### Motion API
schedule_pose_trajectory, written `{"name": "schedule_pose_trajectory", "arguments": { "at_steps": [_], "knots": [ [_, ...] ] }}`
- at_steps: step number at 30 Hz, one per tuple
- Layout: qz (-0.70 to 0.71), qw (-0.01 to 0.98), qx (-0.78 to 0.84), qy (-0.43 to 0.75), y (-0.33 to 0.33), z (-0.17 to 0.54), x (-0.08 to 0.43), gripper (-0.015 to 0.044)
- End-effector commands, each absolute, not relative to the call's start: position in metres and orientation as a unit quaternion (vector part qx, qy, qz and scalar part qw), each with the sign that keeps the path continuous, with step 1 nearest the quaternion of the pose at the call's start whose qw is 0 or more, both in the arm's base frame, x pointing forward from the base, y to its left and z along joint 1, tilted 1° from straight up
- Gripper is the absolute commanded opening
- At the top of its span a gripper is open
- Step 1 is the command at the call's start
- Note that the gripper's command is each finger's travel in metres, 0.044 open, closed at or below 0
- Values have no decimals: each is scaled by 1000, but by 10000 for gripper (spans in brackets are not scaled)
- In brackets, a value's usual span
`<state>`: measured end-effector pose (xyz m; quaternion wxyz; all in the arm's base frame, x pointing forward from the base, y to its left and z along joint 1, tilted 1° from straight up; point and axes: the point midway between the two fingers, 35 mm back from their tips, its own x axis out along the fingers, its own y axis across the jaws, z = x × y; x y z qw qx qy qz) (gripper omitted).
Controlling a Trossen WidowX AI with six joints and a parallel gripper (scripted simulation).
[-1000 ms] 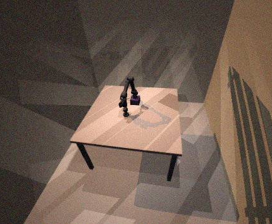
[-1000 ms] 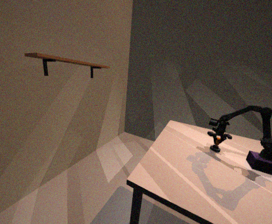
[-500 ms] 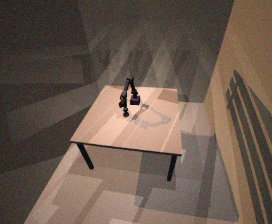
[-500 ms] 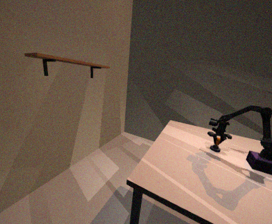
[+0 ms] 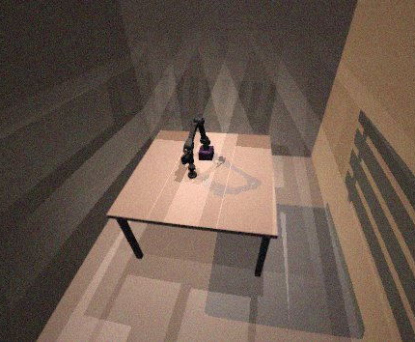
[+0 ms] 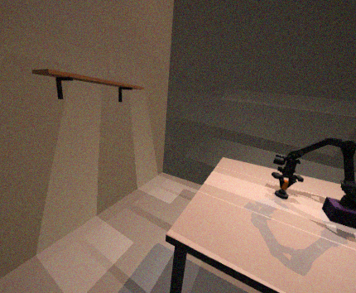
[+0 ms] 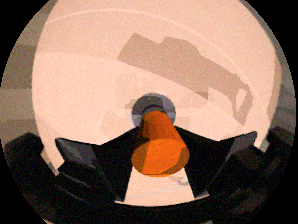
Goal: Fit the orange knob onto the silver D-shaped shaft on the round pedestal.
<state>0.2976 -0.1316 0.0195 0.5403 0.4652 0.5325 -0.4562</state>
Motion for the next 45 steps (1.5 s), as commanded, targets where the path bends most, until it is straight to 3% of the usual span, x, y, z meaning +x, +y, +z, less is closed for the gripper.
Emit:
{"name": "schedule_pose_trajectory", "arguments": {
  "at_steps": [1, 45],
  "knots": [
    [-454, 544, 464, 532, -132, 19, 299, 0],
    [-471, 528, 482, 516, -132, 18, 298, 0]
  ]
}}
